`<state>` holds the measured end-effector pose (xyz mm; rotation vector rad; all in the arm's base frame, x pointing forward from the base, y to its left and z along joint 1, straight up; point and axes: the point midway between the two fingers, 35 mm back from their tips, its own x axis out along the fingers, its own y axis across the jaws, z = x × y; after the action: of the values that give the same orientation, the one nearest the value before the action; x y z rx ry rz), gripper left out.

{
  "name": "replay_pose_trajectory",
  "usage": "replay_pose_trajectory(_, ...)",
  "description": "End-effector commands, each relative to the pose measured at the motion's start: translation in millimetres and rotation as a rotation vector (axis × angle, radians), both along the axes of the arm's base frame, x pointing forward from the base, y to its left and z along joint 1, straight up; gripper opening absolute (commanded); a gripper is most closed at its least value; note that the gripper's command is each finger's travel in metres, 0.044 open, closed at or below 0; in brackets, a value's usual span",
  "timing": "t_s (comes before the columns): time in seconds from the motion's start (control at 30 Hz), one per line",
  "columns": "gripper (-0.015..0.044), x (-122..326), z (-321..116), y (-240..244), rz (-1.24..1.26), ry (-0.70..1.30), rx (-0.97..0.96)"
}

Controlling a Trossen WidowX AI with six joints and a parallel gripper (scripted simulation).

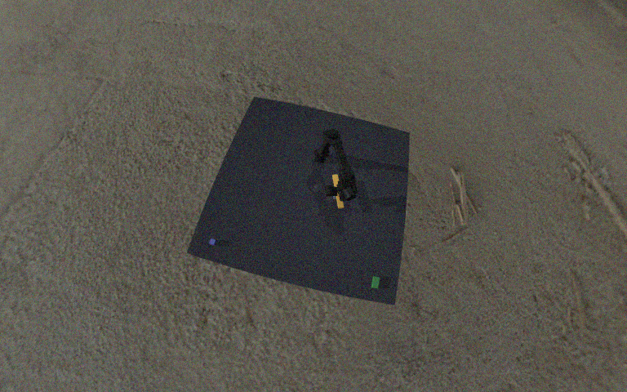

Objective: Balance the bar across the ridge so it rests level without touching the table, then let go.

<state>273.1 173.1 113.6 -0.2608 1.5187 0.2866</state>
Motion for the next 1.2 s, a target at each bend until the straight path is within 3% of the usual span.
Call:
replay_pose_trajectory(0.0,0.0000,-0.2,-3.6,-0.7,-0.002,0.005,-0.005)
replay_pose_trajectory(1.17,0.0000,0.4,-1.3,-0.4,-0.002,0.005,-0.005)
